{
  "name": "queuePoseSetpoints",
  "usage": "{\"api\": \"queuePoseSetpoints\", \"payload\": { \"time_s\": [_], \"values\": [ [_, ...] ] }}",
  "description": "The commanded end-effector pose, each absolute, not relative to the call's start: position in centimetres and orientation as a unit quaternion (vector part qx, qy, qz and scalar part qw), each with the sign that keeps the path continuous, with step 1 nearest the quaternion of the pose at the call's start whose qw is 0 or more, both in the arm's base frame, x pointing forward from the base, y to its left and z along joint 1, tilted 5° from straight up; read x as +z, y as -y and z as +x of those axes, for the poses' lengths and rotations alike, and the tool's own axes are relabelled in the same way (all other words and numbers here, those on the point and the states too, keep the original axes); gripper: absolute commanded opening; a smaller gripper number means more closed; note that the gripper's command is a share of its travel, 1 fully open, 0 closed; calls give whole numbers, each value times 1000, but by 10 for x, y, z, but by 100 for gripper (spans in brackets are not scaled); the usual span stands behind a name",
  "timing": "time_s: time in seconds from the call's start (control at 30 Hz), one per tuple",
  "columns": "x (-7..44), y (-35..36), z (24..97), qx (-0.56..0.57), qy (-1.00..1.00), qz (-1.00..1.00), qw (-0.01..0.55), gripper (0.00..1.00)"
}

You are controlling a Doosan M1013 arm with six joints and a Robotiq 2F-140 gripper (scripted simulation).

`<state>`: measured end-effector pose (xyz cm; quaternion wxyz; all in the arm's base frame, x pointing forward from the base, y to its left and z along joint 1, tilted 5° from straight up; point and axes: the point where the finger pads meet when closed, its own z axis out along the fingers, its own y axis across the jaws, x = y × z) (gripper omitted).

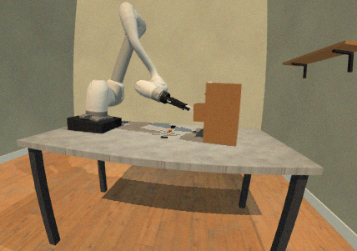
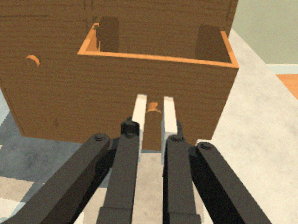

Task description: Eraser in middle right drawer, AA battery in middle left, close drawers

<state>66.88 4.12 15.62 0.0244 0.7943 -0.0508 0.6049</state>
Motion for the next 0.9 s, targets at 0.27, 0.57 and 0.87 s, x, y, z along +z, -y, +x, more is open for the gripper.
{"api": "queuePoseSetpoints", "payload": {
  "time_s": [0.27, 0.57, 0.87],
  "values": [
    [157, -43, 666, 606, 52, 794, 23, 8],
    [157, -43, 665, 606, 52, 794, 23, 8],
    [157, -43, 662, 606, 52, 794, 23, 8]
  ]
}}
